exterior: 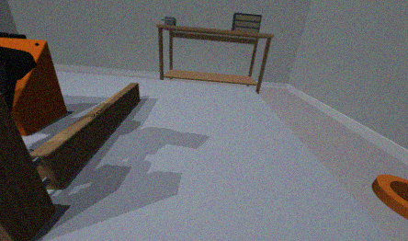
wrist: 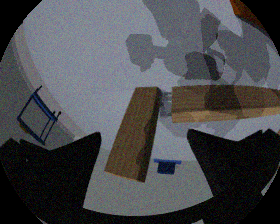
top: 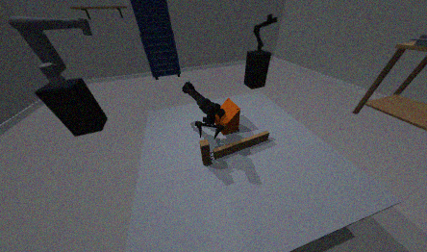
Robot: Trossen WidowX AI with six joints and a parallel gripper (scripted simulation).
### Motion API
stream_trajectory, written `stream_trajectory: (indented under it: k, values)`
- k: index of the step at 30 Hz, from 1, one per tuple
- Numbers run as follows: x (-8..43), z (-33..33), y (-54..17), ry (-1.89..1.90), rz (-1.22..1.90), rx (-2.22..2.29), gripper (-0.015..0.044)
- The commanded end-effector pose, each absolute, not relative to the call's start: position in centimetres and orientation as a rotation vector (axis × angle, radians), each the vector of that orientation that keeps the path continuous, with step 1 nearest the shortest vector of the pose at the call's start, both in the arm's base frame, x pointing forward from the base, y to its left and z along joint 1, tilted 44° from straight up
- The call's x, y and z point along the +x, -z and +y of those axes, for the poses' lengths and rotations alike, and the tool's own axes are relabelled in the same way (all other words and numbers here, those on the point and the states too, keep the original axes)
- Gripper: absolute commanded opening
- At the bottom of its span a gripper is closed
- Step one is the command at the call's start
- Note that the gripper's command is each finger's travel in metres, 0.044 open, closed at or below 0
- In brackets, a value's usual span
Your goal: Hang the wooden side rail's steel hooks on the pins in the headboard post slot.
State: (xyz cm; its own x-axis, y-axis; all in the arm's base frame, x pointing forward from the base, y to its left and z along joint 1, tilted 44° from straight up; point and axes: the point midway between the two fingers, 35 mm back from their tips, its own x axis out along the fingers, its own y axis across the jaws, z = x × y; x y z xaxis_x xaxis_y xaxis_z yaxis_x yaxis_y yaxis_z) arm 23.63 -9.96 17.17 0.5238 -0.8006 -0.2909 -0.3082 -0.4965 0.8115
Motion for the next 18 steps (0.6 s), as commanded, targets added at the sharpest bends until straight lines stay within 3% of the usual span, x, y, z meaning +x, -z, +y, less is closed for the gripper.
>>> stream_trajectory:
  k: [1,18]
  values:
    - [23.9,-9.0,-16.3,0.821,-0.995,2.168,0.044]
    - [24.3,-7.6,-15.6,0.716,-1.114,2.332,0.044]
